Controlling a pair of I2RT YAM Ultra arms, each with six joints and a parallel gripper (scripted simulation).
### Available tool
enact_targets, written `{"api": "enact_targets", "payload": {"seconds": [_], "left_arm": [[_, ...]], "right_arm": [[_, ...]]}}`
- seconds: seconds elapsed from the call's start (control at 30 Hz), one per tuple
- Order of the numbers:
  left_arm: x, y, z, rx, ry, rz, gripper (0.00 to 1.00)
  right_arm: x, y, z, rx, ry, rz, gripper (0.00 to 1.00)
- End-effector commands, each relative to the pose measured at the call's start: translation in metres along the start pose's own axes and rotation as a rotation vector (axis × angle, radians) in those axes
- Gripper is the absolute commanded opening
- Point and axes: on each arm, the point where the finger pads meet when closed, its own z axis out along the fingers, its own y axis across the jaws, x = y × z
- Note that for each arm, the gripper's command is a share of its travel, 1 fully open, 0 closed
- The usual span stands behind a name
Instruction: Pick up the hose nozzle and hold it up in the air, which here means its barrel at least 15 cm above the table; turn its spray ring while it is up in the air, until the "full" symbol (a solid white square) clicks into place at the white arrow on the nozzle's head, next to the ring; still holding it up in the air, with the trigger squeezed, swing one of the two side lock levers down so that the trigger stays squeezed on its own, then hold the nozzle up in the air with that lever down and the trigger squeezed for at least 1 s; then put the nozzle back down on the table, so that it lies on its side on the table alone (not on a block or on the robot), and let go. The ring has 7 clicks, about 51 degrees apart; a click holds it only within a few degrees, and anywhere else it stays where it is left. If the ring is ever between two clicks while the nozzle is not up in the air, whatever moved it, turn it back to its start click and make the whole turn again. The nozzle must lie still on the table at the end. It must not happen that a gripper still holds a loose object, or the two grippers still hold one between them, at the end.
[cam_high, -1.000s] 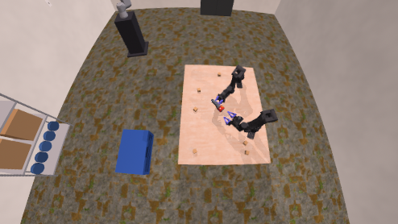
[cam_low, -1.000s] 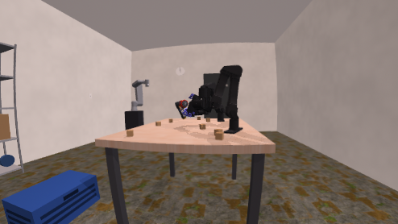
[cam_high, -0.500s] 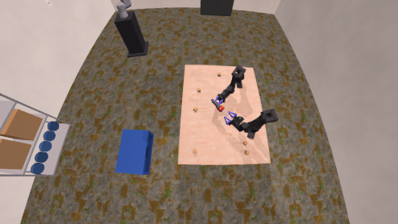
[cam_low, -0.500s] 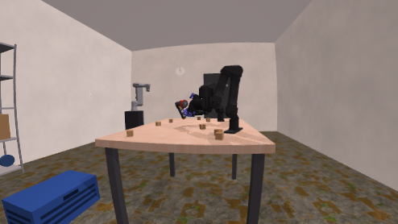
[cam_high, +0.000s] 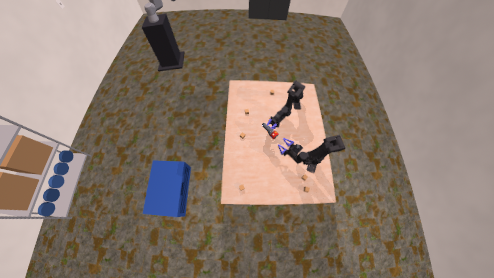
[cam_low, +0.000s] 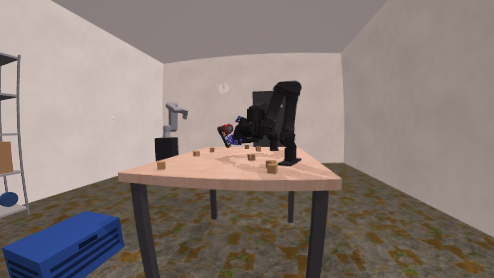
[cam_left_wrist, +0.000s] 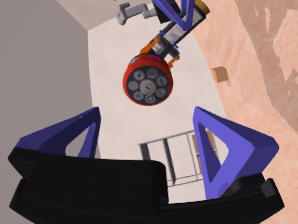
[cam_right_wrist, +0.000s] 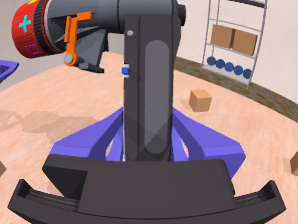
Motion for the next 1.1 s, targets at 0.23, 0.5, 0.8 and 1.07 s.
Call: {"api": "enact_targets", "payload": {"seconds": [0.23,0.5,0.8,1.07], "left_arm": [[-0.004,-0.009,-0.001,0.018,0.002,-0.044,0.87],[0.002,0.008,0.000,-0.016,0.006,0.014,0.37],[0.003,0.011,0.001,-0.023,0.004,0.026,0.37],[0.018,0.011,0.013,0.012,0.003,-0.073,0.37]], "right_arm": [[-0.052,0.004,0.005,-0.005,-0.163,0.043,0.35],[-0.052,0.004,0.005,-0.005,-0.163,0.043,0.35],[-0.052,0.004,0.005,-0.005,-0.163,0.043,0.35],[-0.052,0.004,0.005,-0.005,-0.163,0.043,0.35]]}}
